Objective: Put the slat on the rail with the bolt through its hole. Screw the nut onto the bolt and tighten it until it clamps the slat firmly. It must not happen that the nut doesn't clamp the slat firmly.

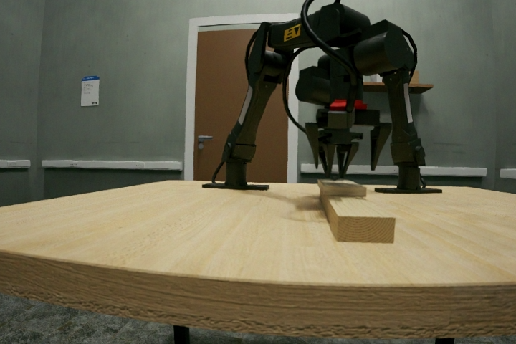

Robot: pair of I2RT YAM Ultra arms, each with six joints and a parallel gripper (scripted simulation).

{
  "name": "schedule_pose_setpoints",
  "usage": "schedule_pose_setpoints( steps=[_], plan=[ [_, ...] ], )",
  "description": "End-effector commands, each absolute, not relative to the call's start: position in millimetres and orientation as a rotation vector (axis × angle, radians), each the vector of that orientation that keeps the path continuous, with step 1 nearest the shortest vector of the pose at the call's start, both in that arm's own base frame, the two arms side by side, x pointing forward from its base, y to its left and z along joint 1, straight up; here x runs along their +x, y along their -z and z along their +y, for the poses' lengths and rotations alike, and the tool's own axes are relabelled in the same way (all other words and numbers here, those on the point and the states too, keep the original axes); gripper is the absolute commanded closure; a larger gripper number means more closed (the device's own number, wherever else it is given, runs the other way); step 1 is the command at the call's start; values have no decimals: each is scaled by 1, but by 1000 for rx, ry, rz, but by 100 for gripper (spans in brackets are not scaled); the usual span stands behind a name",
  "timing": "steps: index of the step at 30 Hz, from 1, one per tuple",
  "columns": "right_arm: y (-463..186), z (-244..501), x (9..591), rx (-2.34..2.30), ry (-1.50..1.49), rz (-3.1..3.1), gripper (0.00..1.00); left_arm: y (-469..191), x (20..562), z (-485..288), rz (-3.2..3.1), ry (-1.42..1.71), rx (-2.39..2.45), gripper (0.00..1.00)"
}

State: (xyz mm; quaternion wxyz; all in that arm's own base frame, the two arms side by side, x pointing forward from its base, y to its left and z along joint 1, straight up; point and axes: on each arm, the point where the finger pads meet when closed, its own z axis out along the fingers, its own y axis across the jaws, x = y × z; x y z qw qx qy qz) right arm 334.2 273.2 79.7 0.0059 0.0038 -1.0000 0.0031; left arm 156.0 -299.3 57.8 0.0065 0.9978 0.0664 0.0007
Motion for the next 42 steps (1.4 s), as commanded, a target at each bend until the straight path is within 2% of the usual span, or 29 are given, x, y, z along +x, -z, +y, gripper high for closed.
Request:
schedule_pose_setpoints(
  steps=[1, 42],
  plan=[
    [-82, 274, 339, 0, 13, -3152, 0, -61, 157, -301, 207, -9, 3111, 66],
    [-59, 274, 339, 0, 14, -3152, 0, -61, 157, -301, 207, -9, 3111, 66]
  ],
)
